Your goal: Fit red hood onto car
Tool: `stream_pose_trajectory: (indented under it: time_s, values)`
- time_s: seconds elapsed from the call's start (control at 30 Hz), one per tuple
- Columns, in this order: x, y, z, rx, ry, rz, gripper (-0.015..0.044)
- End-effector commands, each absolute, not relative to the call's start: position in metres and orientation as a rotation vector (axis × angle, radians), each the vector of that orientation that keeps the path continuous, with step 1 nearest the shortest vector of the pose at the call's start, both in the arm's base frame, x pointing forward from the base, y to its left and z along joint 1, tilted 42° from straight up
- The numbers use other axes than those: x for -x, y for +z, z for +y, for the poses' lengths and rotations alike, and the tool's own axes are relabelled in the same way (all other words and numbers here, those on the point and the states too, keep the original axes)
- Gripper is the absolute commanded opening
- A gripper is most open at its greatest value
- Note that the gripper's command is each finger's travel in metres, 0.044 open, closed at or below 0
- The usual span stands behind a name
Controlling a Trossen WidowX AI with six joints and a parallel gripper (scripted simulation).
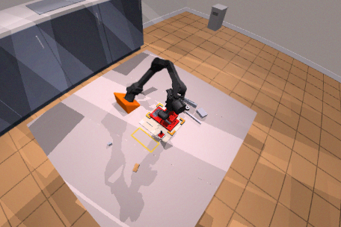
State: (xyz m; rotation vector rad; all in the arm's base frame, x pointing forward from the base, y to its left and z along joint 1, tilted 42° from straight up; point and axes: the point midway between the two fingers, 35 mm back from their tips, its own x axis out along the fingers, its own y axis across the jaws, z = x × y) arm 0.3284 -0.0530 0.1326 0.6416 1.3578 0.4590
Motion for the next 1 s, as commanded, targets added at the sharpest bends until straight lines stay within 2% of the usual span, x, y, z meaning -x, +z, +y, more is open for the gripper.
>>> stream_pose_trajectory:
  time_s: [0.0,0.33,0.97]
  values:
    - [-0.330,0.128,-0.047,-0.652,0.458,1.358,0.0000]
    - [-0.335,0.099,-0.021,-0.652,0.460,1.357,0.0000]
    - [-0.334,0.098,-0.020,-0.653,0.460,1.357,0.0000]
